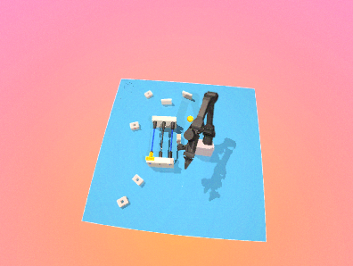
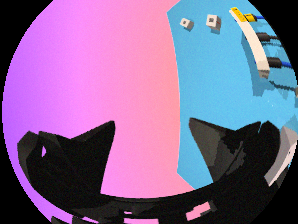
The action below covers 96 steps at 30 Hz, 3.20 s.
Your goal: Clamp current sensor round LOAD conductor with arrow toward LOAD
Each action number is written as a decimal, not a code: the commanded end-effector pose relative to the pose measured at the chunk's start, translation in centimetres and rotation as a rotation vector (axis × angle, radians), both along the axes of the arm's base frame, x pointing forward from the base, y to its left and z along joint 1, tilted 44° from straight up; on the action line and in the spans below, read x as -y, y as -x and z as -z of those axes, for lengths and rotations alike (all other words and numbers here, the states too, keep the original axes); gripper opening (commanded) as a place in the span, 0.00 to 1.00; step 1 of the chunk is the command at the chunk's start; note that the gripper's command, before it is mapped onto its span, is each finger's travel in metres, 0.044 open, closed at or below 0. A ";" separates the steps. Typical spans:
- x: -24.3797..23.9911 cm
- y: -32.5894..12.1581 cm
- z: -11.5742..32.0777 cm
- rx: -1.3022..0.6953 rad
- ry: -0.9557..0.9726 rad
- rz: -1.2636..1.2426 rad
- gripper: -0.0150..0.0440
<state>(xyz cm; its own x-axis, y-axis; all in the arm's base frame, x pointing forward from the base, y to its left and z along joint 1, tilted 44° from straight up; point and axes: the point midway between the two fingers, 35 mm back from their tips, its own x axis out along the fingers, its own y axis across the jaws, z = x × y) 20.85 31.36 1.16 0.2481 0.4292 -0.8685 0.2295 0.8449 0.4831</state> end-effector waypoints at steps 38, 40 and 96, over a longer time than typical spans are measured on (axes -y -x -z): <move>31.0 -12.2 -29.9 1.303 0.589 0.149 1.00; 30.4 -14.0 -28.0 1.192 0.591 0.127 1.00; 26.2 -13.3 -1.3 -0.193 1.197 -0.389 1.00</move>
<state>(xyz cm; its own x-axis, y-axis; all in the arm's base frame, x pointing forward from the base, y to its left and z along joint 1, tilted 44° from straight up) 36.42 8.43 0.50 0.1672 -0.6092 -0.7752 -0.2086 0.7466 -0.6317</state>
